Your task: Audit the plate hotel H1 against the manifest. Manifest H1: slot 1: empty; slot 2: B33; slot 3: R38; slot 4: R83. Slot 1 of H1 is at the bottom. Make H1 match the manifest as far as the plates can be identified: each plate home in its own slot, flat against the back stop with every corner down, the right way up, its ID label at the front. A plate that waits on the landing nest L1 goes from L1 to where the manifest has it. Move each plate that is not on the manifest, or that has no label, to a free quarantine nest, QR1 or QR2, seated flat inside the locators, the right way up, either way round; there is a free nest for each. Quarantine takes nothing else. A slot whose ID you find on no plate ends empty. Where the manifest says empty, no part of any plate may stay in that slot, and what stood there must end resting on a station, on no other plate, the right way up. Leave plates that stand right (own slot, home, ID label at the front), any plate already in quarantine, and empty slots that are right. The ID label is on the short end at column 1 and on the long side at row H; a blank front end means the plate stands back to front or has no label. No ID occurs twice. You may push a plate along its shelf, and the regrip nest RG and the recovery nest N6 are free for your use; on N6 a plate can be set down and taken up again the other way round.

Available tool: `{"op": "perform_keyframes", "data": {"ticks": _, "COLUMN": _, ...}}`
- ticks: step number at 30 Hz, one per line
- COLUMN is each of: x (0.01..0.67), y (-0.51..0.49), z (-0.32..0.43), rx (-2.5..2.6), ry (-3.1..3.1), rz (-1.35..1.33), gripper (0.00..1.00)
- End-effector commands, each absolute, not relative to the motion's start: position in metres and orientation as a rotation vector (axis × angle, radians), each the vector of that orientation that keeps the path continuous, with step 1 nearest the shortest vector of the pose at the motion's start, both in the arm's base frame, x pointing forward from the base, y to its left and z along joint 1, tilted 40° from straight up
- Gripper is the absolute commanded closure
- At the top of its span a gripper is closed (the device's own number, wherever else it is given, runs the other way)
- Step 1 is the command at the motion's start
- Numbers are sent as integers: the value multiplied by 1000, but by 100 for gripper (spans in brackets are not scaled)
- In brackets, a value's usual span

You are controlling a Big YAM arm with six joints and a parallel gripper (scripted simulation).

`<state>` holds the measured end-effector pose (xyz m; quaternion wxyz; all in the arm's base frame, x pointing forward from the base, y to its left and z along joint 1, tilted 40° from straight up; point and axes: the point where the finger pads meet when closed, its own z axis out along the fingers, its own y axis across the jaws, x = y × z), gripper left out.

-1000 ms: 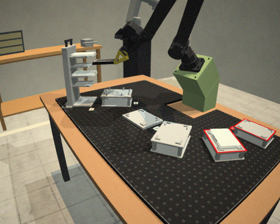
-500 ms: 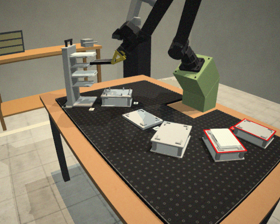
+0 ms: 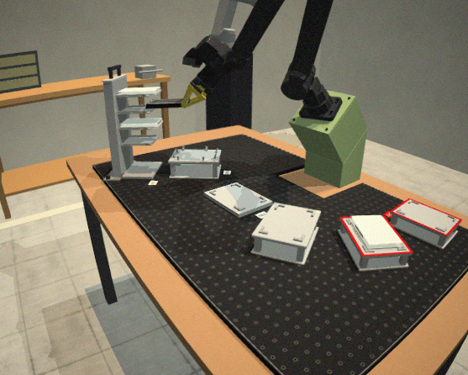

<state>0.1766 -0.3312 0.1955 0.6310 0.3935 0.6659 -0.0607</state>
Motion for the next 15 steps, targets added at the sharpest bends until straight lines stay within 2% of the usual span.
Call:
{"op": "perform_keyframes", "data": {"ticks": 1, "x": 182, "y": -347, "z": 224, "rx": 852, "ry": 1496, "rz": -172, "gripper": 14}}
{"op": "perform_keyframes", "data": {"ticks": 15, "x": 177, "y": -342, "z": 215, "rx": 870, "ry": 1505, "rz": -172, "gripper": 14}}
